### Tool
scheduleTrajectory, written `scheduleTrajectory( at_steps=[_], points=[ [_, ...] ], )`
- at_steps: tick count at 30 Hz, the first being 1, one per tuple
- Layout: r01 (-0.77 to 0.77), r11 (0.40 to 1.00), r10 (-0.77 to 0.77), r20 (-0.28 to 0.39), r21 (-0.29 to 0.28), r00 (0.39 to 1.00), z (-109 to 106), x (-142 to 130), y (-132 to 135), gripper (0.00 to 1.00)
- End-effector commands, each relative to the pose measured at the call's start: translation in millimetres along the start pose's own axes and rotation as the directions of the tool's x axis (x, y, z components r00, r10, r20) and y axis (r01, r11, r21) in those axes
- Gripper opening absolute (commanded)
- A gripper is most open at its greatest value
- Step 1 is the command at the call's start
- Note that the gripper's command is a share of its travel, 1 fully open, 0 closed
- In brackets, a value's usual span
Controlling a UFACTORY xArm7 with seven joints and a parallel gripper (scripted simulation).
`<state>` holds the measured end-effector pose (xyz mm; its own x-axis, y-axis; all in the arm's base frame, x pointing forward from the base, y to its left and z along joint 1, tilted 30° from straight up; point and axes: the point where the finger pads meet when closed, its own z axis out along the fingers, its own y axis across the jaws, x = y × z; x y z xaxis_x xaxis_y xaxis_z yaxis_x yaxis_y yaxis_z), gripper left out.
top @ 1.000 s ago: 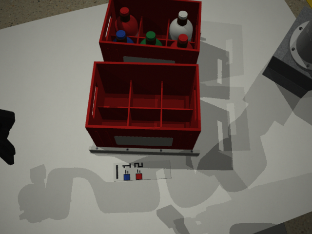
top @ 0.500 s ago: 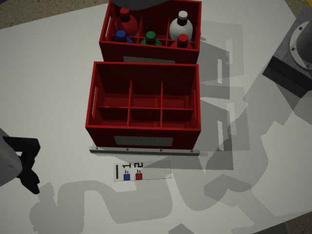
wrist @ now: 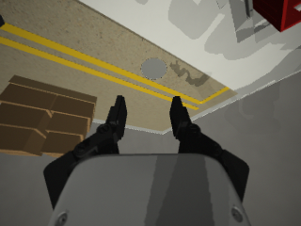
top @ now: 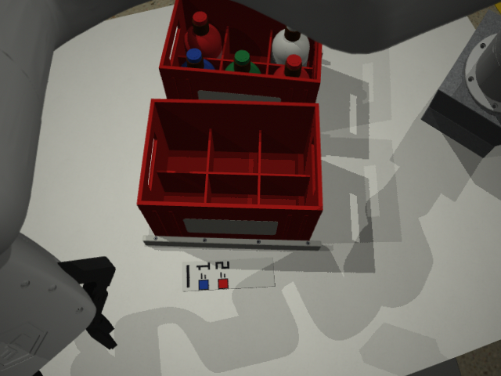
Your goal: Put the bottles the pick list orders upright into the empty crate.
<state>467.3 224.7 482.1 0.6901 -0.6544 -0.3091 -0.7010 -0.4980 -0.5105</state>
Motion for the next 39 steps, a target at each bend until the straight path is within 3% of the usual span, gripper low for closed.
scheduleTrajectory(
  at_steps=[1,5,9,14,20,25,29,35,39],
  points=[
    [0.051,0.999,-0.051,-0.003,0.001,0.999,1,-12,2,0.65],
    [0.051,0.999,-0.051,-0.003,0.001,0.999,5,-28,7,0.65],
    [0.182,0.983,-0.182,-0.006,-0.017,0.983,9,-46,14,0.65],
    [0.184,0.983,-0.184,-0.006,-0.017,0.983,14,-65,22,0.65],
    [0.312,0.949,-0.312,-0.008,-0.035,0.95,19,-82,31,0.65],
    [0.314,0.949,-0.315,-0.008,-0.036,0.949,24,-99,40,0.65],
    [0.436,0.898,-0.437,-0.01,-0.055,0.899,29,-115,52,0.65],
    [0.438,0.897,-0.439,-0.01,-0.055,0.898,33,-129,62,0.65],
    [0.551,0.831,-0.554,-0.012,-0.075,0.833,39,-144,75,0.65]
  ],
)
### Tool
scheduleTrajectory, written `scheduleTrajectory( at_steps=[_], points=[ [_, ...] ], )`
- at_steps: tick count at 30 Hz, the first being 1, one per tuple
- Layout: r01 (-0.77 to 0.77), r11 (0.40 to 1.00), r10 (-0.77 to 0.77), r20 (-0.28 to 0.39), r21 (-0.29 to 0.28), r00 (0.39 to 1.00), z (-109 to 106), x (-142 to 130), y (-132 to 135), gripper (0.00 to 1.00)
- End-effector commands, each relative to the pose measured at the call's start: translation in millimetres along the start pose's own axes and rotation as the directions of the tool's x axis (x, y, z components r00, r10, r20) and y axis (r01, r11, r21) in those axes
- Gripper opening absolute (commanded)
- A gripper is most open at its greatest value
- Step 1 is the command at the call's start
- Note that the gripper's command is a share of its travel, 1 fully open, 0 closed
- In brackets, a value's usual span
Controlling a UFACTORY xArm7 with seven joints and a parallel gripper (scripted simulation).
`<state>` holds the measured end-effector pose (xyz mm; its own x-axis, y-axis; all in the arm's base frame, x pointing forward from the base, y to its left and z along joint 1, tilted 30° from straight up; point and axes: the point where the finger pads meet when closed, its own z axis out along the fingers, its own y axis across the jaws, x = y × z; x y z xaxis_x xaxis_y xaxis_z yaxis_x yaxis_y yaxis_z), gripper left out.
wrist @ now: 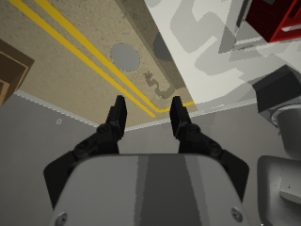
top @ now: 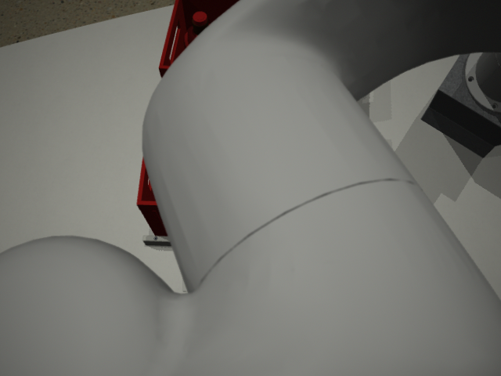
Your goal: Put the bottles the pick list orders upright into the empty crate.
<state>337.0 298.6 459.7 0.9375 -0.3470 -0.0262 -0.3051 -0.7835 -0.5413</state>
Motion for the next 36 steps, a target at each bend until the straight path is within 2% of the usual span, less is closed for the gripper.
scheduleTrajectory(
  at_steps=[1,4,8,13,17,21,25,30,34,36],
  points=[
    [0.098,0.995,-0.098,-0.011,-0.009,0.995,3,-20,3,0.65],
    [0.098,0.995,-0.098,-0.011,-0.009,0.995,6,-31,5,0.65],
    [0.227,0.973,-0.228,-0.021,-0.031,0.973,12,-49,12,0.65],
    [0.229,0.973,-0.23,-0.021,-0.031,0.973,16,-62,17,0.65],
    [0.353,0.934,-0.355,-0.031,-0.056,0.934,22,-79,25,0.65],
    [0.354,0.933,-0.356,-0.031,-0.056,0.934,26,-90,31,0.65],
    [0.471,0.878,-0.475,-0.04,-0.083,0.879,32,-106,42,0.65],
    [0.472,0.878,-0.476,-0.04,-0.083,0.879,36,-114,48,0.65],
    [0.578,0.808,-0.586,-0.047,-0.113,0.809,42,-128,61,0.65],
    [0.578,0.808,-0.586,-0.047,-0.113,0.809,45,-135,67,0.65]
  ],
)
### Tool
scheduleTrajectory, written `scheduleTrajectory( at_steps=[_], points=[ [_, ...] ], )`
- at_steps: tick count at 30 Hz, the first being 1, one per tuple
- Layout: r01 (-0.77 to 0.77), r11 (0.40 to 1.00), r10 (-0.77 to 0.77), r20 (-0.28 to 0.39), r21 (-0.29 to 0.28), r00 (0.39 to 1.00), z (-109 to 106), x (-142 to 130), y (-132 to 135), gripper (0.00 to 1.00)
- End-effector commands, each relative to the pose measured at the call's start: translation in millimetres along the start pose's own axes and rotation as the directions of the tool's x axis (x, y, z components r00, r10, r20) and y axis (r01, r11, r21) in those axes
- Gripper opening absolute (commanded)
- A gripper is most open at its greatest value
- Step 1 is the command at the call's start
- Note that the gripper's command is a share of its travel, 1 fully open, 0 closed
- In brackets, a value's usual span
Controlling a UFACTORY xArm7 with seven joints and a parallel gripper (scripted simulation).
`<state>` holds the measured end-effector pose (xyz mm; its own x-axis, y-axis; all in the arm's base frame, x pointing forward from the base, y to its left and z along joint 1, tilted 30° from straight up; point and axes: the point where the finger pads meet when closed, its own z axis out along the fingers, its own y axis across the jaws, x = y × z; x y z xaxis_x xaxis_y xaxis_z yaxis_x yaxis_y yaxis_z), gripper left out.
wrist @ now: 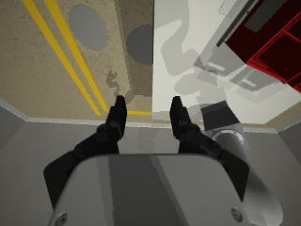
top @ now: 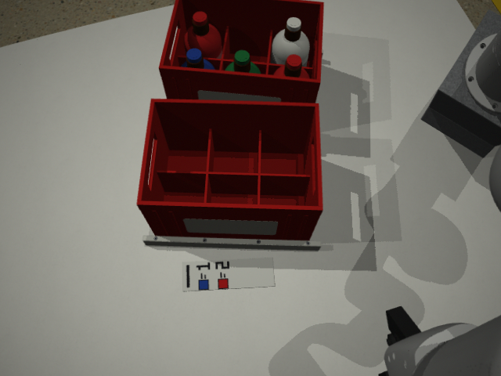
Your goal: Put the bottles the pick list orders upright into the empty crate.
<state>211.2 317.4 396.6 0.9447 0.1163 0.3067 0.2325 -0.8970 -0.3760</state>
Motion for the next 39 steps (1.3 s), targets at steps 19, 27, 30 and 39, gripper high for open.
scheduleTrajectory(
  at_steps=[19,27,30,39],
  points=[
    [0.4,0.91,-0.408,-0.065,-0.104,0.911,30,-75,30,0.65],
    [0.4,0.91,-0.408,-0.065,-0.104,0.911,32,-79,32,0.65],
    [0.4,0.91,-0.408,-0.065,-0.104,0.911,32,-79,32,0.65],
    [0.4,0.911,-0.408,-0.065,-0.104,0.911,32,-79,32,0.65]
  ],
)
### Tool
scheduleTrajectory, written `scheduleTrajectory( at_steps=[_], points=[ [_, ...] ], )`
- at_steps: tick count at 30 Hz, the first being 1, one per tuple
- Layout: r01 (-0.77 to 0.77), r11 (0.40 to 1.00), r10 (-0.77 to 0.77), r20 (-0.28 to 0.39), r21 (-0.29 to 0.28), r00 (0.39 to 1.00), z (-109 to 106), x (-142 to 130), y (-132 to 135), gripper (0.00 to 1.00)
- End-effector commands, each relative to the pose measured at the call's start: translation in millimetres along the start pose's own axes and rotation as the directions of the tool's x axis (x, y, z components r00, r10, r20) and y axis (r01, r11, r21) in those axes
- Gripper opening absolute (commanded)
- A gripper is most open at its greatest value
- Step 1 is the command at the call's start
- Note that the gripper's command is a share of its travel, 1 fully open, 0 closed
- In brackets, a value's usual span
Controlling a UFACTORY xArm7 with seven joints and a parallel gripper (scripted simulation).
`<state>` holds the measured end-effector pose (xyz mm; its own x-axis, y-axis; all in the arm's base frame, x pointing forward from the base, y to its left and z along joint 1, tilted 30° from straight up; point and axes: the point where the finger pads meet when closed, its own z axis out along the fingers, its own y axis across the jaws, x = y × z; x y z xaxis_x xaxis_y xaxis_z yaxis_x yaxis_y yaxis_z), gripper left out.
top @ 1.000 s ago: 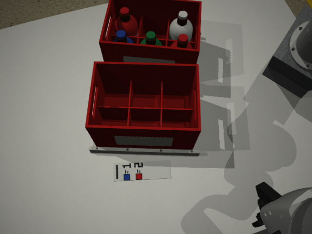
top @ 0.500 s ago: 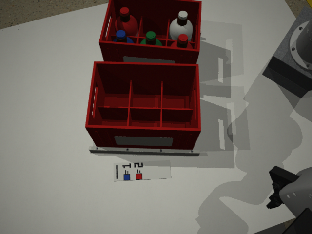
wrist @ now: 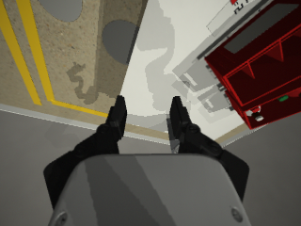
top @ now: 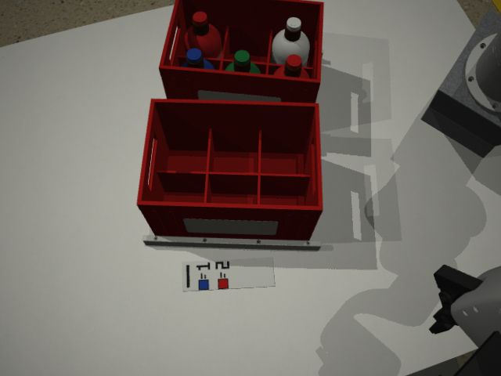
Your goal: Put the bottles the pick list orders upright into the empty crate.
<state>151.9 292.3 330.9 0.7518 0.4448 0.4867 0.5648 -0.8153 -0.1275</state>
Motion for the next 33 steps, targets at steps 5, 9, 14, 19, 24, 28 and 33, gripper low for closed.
scheduleTrajectory(
  at_steps=[5,9,14,19,24,28,33],
  points=[
    [-0.033,0.999,0.033,-0.003,0.002,0.999,0,3,3,0.65],
    [-0.132,0.991,0.132,-0.003,0.002,0.991,5,11,16,0.65],
    [-0.295,0.956,0.295,-0.003,0.002,0.956,12,24,36,0.65],
    [-0.449,0.893,0.449,-0.003,0.002,0.893,20,36,56,0.65],
    [-0.536,0.844,0.536,-0.003,0.003,0.844,24,44,68,0.65],
    [-0.581,0.814,0.581,-0.003,0.003,0.814,30,54,85,0.65],
    [-0.581,0.814,0.581,-0.003,0.002,0.814,38,66,105,0.65]
  ],
)
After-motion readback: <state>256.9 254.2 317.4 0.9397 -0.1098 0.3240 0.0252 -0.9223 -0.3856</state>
